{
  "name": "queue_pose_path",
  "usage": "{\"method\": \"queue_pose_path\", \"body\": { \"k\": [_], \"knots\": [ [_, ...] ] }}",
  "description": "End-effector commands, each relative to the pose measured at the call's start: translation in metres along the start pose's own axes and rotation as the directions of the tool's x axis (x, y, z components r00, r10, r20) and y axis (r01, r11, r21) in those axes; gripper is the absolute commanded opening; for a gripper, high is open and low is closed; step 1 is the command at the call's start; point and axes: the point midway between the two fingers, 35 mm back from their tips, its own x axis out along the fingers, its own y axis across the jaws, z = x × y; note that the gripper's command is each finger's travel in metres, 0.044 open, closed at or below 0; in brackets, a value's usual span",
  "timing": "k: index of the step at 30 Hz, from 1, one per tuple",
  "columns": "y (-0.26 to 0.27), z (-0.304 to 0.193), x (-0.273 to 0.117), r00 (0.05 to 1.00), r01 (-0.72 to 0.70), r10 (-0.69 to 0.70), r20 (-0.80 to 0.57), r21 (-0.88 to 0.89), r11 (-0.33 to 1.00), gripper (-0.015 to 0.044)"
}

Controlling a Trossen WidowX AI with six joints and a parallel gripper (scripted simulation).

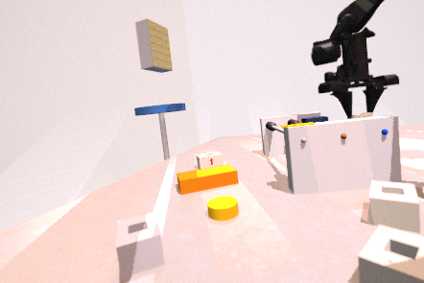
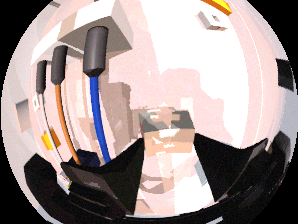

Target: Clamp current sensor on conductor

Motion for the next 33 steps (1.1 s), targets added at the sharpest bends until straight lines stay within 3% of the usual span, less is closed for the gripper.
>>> {"method": "queue_pose_path", "body": {
  "k": [1, 12, 17, 25, 33],
  "knots": [
    [0.002, 0.002, -0.019, 1.0, -0.004, 0.004, 0.006, -0.003, 1.0, 0.0],
    [0.002, 0.0, -0.072, 1.0, -0.002, 0.002, 0.006, -0.002, 1.0, 0.0],
    [0.003, -0.002, -0.079, 1.0, -0.001, 0.001, 0.005, -0.021, 1.0, 0.0],
    [0.021, 0.005, -0.084, 1.0, -0.001, 0.002, 0.006, -0.288, 0.958, 0.0],
    [0.042, 0.011, -0.088, 1.0, 0.0, 0.004, 0.006, -0.57, 0.821, 0.0]
  ]
}}
